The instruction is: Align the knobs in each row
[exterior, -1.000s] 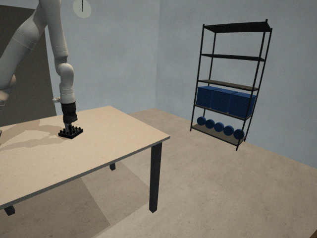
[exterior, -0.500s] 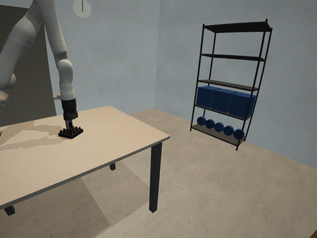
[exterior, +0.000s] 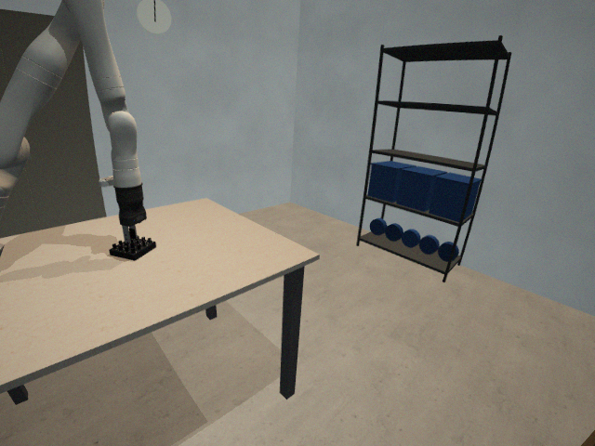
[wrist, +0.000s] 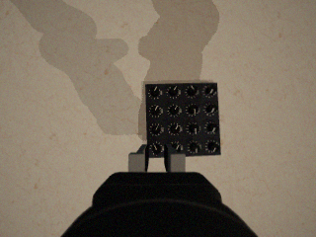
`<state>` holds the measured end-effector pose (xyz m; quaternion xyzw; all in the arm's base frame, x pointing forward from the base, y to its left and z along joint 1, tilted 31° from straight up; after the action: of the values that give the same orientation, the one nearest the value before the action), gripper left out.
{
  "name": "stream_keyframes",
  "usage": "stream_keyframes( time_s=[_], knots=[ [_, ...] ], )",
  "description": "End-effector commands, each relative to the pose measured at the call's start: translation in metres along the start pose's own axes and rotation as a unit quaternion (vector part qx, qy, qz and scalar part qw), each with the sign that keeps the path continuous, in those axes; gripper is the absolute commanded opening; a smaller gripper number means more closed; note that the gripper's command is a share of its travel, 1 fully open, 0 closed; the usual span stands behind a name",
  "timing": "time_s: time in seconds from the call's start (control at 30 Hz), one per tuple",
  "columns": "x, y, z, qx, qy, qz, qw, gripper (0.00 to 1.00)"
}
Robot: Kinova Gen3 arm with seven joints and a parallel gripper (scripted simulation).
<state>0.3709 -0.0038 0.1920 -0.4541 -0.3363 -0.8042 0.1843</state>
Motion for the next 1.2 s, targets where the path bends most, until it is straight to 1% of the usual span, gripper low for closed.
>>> stream_keyframes(
  time_s=[0.0,0.33,0.7,0.77,0.97,1.17],
  knots=[
    [0.0,0.0,0.0,0.002,0.0,0.0,1.0,0.46],
    [0.001,-0.001,-0.001,0.024,0.0,0.0,1.0,0.46],
    [0.001,-0.005,-0.004,0.1,-0.001,0.002,0.995,0.46],
    [0.001,-0.005,-0.004,0.1,-0.001,0.002,0.995,0.46],
    [0.002,-0.008,-0.007,0.165,-0.001,0.003,0.986,0.46],
    [0.003,-0.01,-0.01,0.246,-0.002,0.005,0.969,0.46]
  ],
)
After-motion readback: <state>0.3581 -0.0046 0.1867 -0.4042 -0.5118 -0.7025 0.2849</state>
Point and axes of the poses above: the point where the finger pads meet when closed, its own x axis back along the fingers, its own z axis across the jaws, y = z × x, the point moved 1 cm from there along x, back along the fingers, and after that the axes turned 2 degrees about x, right-handed, at the moved point
